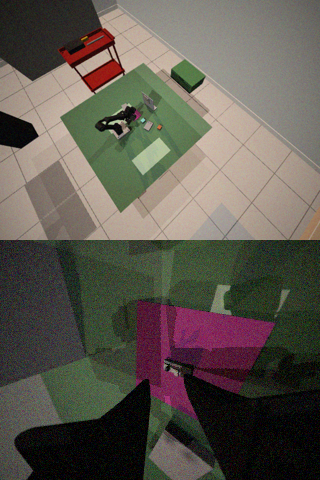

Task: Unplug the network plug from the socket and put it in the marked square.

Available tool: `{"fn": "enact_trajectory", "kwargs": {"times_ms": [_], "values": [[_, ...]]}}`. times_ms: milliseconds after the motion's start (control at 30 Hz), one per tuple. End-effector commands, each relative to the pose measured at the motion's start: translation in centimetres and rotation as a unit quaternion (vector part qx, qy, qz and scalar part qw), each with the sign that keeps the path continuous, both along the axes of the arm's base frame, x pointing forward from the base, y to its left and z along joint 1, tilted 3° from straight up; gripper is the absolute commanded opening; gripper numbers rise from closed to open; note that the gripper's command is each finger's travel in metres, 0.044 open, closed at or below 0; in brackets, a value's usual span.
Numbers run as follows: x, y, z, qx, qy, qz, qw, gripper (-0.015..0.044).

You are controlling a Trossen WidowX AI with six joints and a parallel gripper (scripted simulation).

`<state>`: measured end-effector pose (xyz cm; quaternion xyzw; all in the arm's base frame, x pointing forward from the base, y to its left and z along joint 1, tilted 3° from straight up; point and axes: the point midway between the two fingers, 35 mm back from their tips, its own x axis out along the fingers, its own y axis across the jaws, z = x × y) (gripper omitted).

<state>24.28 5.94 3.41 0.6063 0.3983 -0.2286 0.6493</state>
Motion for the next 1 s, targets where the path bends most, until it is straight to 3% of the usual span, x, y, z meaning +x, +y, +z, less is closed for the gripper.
{"fn": "enact_trajectory", "kwargs": {"times_ms": [0,967], "values": [[-0.1,0.0,0.4,0.000,-0.002,0.003,1.000,0.0156],[-0.5,-0.3,3.3,0.000,-0.002,0.002,1.000,0.0156]]}}
